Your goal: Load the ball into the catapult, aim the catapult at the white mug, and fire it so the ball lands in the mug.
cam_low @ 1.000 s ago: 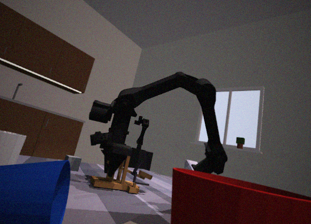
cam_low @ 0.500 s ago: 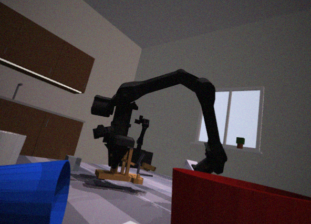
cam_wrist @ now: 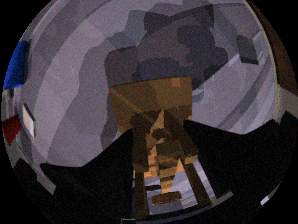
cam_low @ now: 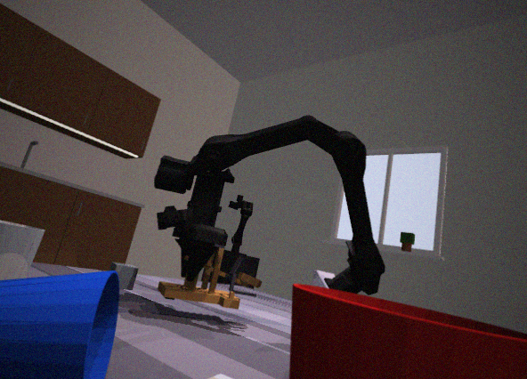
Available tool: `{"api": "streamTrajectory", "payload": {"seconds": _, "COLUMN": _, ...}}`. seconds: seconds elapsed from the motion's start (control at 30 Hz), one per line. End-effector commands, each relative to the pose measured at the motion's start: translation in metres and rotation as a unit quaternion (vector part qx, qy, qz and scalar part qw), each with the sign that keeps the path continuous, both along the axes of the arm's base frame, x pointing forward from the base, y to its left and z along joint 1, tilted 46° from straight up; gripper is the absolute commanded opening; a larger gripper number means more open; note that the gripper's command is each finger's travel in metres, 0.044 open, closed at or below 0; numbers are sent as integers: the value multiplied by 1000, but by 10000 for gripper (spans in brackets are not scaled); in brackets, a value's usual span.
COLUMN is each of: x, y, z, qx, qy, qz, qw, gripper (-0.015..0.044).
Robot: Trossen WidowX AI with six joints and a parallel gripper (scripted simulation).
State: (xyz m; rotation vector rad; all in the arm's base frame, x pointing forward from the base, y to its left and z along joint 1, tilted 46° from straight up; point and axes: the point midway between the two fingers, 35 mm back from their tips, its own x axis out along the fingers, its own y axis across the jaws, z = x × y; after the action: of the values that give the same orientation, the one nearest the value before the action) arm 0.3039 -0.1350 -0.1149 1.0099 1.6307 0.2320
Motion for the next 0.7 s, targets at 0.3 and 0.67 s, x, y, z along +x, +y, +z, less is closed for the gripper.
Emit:
{"api": "streamTrajectory", "payload": {"seconds": 0.3, "x": 2, "y": 13, "z": -13, "qx": 0, "qy": -2, "qz": -5, "qw": 1000, "gripper": 0}}
{"api": "streamTrajectory", "payload": {"seconds": 0.67, "x": 1, "y": 22, "z": -21, "qx": 0, "qy": -1, "qz": -1, "qw": 1000, "gripper": 0}}
